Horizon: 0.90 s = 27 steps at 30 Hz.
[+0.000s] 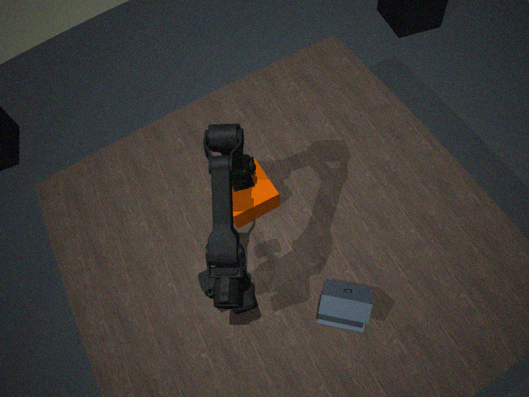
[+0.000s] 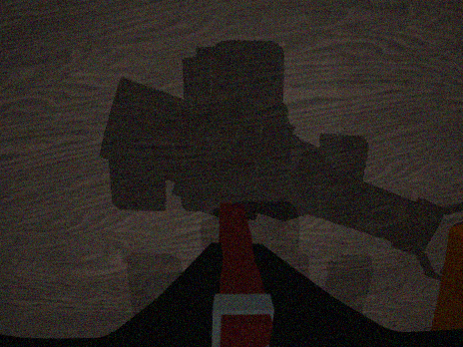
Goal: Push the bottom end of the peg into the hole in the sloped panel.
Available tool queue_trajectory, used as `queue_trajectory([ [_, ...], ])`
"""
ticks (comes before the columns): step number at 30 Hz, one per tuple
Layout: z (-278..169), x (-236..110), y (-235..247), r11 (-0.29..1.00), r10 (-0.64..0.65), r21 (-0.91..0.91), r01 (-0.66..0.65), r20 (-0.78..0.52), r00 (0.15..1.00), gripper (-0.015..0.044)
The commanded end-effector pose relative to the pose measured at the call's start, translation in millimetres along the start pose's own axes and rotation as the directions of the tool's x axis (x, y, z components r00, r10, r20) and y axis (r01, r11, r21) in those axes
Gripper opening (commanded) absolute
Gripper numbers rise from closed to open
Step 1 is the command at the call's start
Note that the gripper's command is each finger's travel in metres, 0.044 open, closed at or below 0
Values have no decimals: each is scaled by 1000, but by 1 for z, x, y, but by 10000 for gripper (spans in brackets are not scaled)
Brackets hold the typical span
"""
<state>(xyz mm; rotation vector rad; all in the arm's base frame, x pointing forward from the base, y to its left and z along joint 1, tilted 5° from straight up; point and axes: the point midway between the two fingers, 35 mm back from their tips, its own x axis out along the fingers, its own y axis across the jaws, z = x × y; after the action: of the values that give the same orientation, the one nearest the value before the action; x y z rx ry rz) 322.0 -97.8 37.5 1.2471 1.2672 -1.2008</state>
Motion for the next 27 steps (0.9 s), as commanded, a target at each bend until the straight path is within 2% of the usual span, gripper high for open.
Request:
queue_trajectory([
  [1,0,-21,0,1000,9,-4,-9,0,1000,0],
  [27,-21,-25,10,996,5,-92,2,77,997,0],
])
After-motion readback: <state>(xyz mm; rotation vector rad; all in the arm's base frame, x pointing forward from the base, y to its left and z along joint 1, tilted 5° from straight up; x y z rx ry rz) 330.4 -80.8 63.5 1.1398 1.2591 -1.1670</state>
